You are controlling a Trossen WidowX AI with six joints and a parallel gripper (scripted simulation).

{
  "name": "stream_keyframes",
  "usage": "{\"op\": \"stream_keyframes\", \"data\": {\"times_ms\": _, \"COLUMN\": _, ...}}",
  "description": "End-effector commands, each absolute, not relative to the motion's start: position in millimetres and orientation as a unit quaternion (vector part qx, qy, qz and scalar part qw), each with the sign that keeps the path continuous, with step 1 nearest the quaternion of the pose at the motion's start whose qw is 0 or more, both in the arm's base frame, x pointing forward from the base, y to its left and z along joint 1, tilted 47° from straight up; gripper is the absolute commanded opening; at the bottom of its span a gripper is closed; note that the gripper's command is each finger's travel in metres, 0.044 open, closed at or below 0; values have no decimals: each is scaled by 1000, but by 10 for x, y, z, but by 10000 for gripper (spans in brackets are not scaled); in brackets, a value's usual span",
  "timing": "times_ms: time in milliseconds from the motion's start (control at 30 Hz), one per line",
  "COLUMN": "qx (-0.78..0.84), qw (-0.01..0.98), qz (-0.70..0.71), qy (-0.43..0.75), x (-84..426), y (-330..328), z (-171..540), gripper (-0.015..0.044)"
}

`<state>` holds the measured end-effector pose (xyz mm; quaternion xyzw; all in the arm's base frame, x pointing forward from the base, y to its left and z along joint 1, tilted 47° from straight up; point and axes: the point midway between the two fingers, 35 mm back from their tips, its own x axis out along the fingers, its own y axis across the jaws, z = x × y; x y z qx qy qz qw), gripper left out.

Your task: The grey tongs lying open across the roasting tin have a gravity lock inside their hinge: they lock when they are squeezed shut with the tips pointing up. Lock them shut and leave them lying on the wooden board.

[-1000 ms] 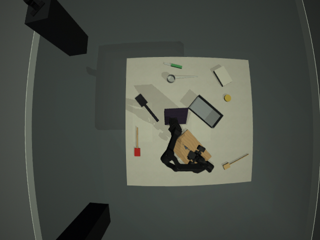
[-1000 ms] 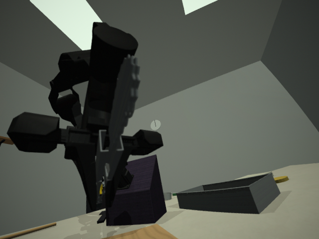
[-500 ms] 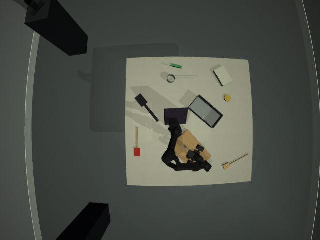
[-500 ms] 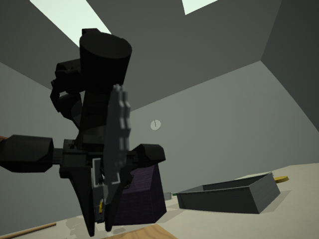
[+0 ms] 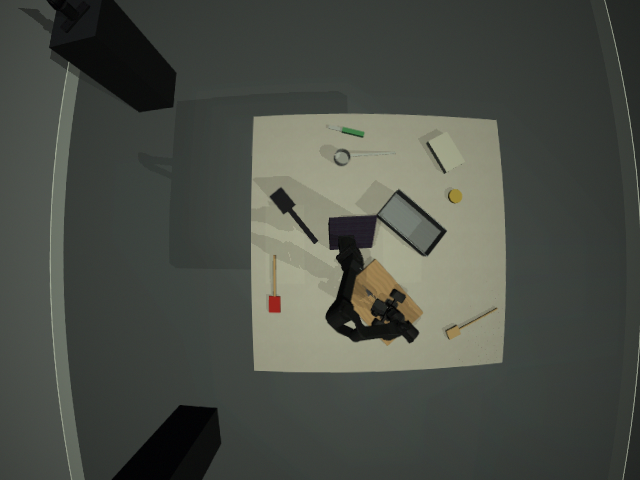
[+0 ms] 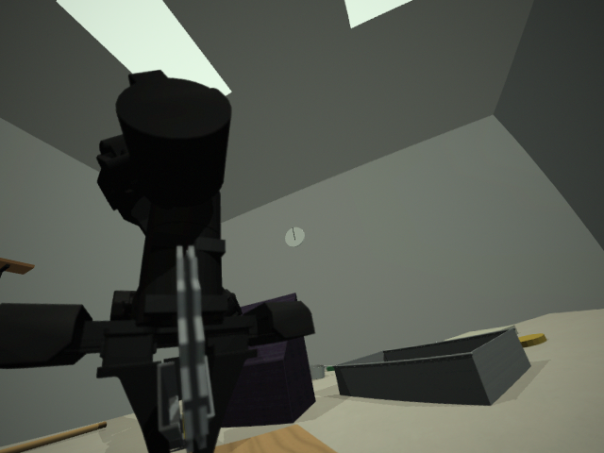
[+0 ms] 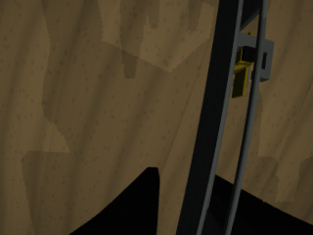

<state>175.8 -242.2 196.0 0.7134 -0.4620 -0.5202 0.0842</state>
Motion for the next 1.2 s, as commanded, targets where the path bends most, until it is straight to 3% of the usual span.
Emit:
{"op": "stream_keyframes", "data": {"times_ms": 0, "qx": 714, "qw": 85, "qz": -522, "qy": -458, "x": 1761, "y": -2429, "z": 1925, "gripper": -150}}
{"op": "stream_keyframes", "data": {"times_ms": 67, "qx": 714, "qw": 85, "qz": -522, "qy": -458, "x": 1761, "y": -2429, "z": 1925, "gripper": -150}}
{"op": "stream_keyframes", "data": {"times_ms": 800, "qx": 713, "qw": 84, "qz": -520, "qy": -462, "x": 1756, "y": -2430, "z": 1947, "gripper": 428}}
{"op": "stream_keyframes", "data": {"times_ms": 1000, "qx": 713, "qw": 84, "qz": -521, "qy": -461, "x": 1674, "y": -2345, "z": 2006, "gripper": 440}}
{"op": "stream_keyframes", "data": {"times_ms": 1167, "qx": 714, "qw": 84, "qz": -523, "qy": -459, "x": 1303, "y": -1996, "z": 2193, "gripper": 440}}
